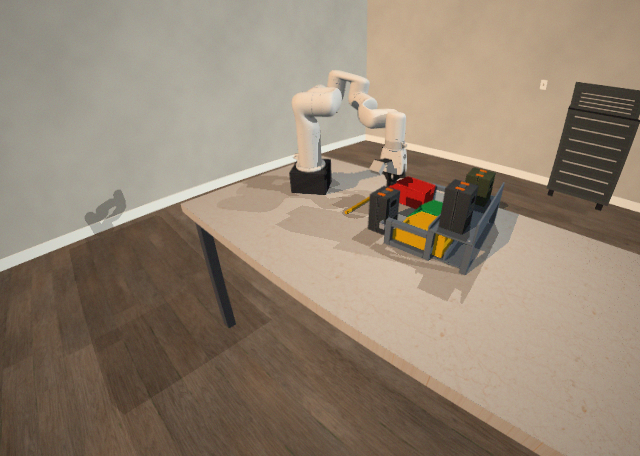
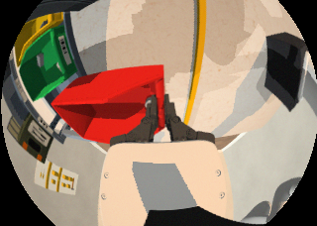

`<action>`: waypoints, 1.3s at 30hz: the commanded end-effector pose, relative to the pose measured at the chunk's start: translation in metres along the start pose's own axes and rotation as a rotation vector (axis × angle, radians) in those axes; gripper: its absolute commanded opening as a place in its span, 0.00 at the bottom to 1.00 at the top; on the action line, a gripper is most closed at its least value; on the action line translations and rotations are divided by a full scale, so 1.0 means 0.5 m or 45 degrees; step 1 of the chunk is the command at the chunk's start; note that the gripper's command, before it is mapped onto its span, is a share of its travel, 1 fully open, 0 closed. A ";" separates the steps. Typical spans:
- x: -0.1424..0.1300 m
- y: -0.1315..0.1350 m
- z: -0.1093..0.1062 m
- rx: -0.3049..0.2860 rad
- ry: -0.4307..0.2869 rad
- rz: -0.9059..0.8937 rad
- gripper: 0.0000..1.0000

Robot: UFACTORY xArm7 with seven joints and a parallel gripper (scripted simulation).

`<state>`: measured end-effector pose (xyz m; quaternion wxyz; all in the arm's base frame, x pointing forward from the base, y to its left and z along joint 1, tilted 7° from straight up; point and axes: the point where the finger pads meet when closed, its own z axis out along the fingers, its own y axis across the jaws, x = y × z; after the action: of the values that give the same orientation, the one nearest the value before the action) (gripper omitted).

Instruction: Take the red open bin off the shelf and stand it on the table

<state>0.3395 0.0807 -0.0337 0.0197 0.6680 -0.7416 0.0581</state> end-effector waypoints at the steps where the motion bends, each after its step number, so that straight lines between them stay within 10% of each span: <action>1: -0.001 -0.001 -0.002 0.004 -0.002 0.000 0.00; 39: -0.001 -0.001 0.029 0.004 -0.002 0.000 0.00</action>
<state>0.3398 0.0791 -0.0489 0.0196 0.6680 -0.7416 0.0581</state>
